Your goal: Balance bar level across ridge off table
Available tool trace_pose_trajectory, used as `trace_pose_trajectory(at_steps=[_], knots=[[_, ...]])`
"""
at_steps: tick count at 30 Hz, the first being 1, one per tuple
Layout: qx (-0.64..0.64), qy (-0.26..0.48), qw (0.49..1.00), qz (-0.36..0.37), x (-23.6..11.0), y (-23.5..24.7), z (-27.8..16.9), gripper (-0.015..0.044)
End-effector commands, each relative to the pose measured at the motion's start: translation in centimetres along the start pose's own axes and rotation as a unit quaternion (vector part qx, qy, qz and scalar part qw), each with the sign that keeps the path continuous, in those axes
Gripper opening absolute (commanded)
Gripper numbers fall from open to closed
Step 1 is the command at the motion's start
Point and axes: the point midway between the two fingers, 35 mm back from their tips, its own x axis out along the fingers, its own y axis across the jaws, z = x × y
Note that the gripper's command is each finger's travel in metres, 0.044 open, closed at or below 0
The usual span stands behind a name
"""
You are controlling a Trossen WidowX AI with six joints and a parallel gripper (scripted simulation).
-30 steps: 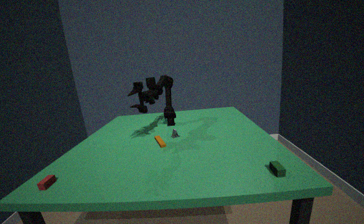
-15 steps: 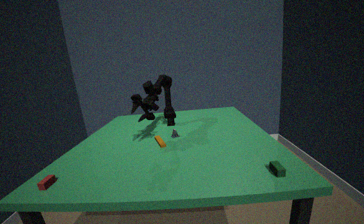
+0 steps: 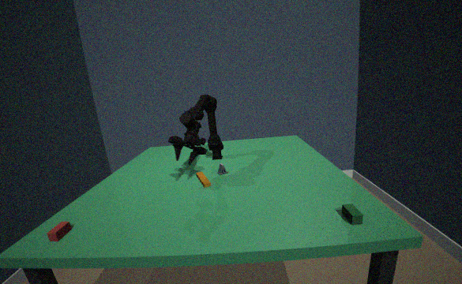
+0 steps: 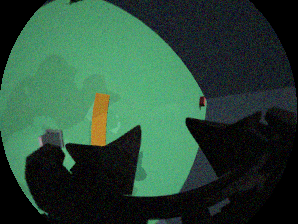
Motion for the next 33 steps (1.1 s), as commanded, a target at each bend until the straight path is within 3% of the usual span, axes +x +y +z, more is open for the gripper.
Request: trace_pose_trajectory(at_steps=[1,18,25,33], knots=[[0.03,0.015,0.998,0.056,0.1,1.7,-0.2,0.0315],[0.154,0.143,0.94,0.268,-1.6,8.9,-2.1,0.0315],[0.159,0.149,0.936,0.275,-1.7,9.2,-2.1,0.0315],[0.159,0.149,0.936,0.275,1.5,11.4,-2.9,0.0315]])
